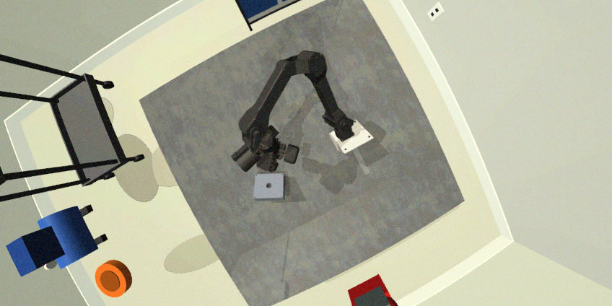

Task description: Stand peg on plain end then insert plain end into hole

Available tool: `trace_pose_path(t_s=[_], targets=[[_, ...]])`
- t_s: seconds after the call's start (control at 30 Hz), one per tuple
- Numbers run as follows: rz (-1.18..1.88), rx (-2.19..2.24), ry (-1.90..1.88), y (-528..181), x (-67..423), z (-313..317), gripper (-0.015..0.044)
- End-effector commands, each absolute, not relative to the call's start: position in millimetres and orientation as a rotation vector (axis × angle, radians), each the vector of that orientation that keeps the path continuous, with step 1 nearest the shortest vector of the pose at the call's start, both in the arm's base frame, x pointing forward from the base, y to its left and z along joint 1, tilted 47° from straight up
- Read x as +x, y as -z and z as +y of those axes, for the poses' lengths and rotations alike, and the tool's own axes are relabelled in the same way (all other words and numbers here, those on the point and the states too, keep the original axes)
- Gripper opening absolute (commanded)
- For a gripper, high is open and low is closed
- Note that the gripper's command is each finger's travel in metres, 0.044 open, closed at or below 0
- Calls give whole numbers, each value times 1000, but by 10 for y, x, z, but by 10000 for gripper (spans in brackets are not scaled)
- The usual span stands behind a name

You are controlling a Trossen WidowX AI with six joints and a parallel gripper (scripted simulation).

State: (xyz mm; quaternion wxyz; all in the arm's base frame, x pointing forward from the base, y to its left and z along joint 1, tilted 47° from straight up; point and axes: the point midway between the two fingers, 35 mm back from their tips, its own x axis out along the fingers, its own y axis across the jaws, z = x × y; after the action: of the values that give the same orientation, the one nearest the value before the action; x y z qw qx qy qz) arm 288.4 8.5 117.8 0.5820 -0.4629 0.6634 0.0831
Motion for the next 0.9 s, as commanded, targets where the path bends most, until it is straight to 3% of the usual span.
trace_pose_path(t_s=[0.0, 0.87], targets=[[1524, -1091, -245, -1175, 2985, 154, 0], [1387, -1181, -492, -1118, 3453, 484, 0]])
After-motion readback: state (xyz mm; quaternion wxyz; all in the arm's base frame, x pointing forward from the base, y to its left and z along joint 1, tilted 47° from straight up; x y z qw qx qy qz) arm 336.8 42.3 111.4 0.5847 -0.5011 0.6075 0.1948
